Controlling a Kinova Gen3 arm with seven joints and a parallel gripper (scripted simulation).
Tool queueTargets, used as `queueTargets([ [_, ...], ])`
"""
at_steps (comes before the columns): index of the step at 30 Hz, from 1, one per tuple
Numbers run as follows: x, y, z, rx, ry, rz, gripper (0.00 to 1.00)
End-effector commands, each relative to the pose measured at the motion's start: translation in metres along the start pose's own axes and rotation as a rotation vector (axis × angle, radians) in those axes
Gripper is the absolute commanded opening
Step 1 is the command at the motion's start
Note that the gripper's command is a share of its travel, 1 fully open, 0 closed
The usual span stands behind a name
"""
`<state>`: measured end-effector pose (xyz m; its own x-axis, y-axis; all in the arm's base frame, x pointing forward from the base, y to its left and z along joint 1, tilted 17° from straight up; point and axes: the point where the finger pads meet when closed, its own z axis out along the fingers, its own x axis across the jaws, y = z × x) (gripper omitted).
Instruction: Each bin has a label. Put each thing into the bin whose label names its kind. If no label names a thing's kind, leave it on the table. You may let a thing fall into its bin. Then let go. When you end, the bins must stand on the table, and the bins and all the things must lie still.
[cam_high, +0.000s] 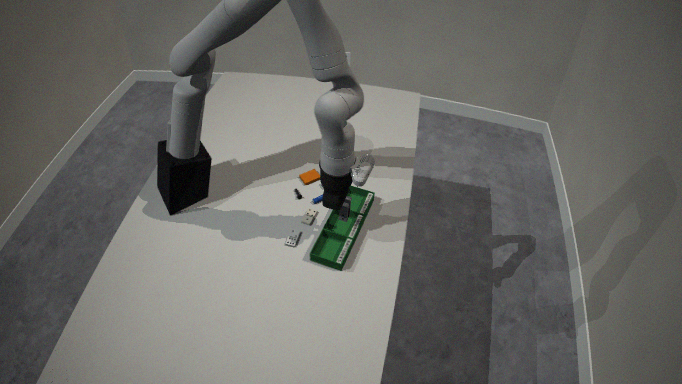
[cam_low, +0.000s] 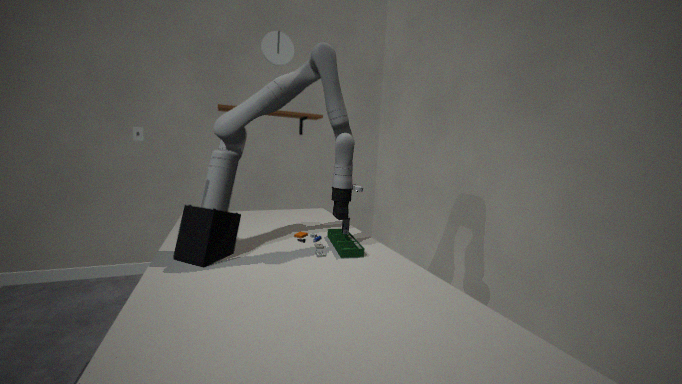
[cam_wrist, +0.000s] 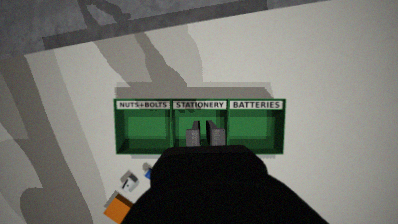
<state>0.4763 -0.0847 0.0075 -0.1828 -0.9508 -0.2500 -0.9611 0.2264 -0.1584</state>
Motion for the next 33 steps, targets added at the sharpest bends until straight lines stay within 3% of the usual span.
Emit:
queueTargets([
  [1, 0.002, -0.006, -0.010, 0.017, 0.005, 0.000, 0.31],
  [6, 0.002, -0.006, -0.010, 0.017, 0.005, 0.000, 0.31],
  [20, -0.068, -0.008, -0.009, 0.017, 0.005, 0.000, 0.31],
  [25, -0.082, -0.009, -0.009, 0.017, 0.005, 0.000, 0.31],
  [33, -0.082, -0.009, -0.007, 0.017, 0.005, 0.000, 0.31],
])
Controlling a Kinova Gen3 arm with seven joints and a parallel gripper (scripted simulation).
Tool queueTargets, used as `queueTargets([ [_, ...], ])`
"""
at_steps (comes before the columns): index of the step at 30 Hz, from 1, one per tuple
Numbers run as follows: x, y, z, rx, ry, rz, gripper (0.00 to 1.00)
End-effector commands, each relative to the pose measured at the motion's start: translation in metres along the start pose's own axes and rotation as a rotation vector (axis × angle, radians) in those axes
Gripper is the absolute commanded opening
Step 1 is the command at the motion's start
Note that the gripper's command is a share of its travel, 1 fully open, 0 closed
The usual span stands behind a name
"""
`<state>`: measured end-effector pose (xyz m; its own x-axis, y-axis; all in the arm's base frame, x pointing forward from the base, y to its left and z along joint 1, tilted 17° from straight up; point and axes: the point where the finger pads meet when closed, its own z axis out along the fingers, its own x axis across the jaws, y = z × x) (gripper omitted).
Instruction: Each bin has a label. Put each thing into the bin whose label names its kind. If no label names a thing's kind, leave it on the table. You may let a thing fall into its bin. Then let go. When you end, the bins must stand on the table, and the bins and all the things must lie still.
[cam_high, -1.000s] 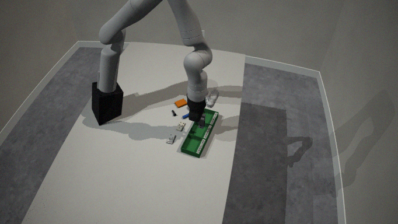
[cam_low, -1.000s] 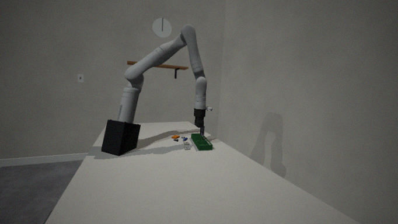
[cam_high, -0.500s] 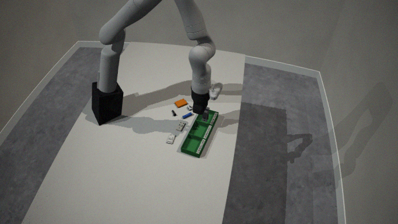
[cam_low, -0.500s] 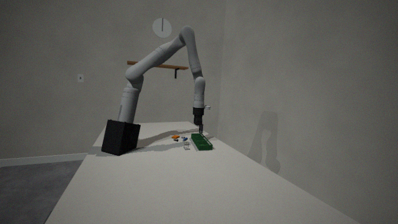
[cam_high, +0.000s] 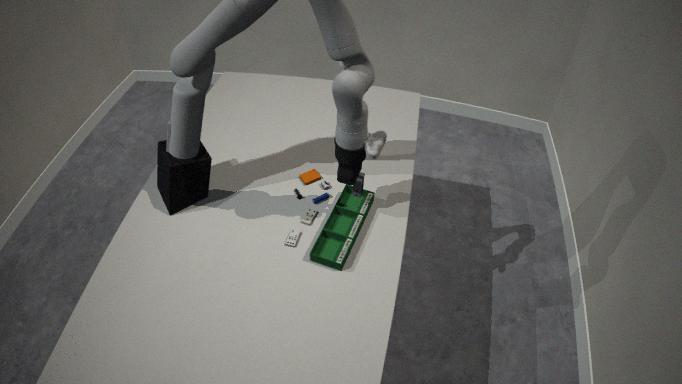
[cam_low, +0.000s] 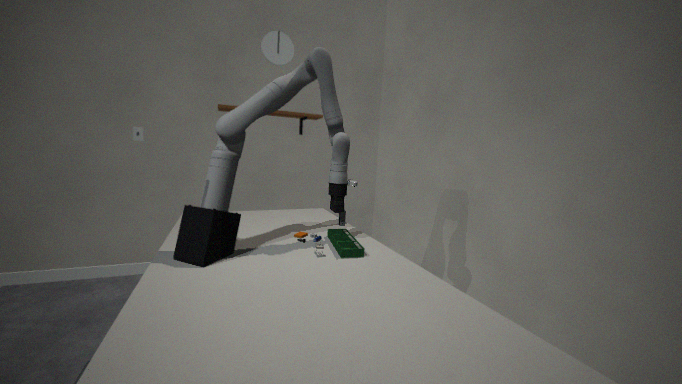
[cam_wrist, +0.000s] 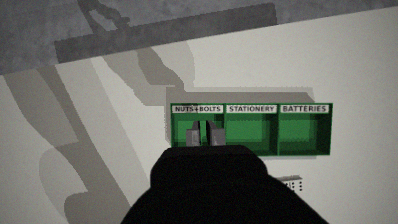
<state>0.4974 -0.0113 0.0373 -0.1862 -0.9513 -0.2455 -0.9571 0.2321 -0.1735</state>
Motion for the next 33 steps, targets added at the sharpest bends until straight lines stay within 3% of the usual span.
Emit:
queueTargets([
  [1, -0.001, 0.000, 0.004, 0.000, 0.000, -0.003, 0.31],
  [18, -0.001, 0.000, 0.044, 0.000, 0.000, -0.003, 0.31],
  [33, -0.001, 0.000, 0.045, 0.000, 0.000, -0.003, 0.31],
])
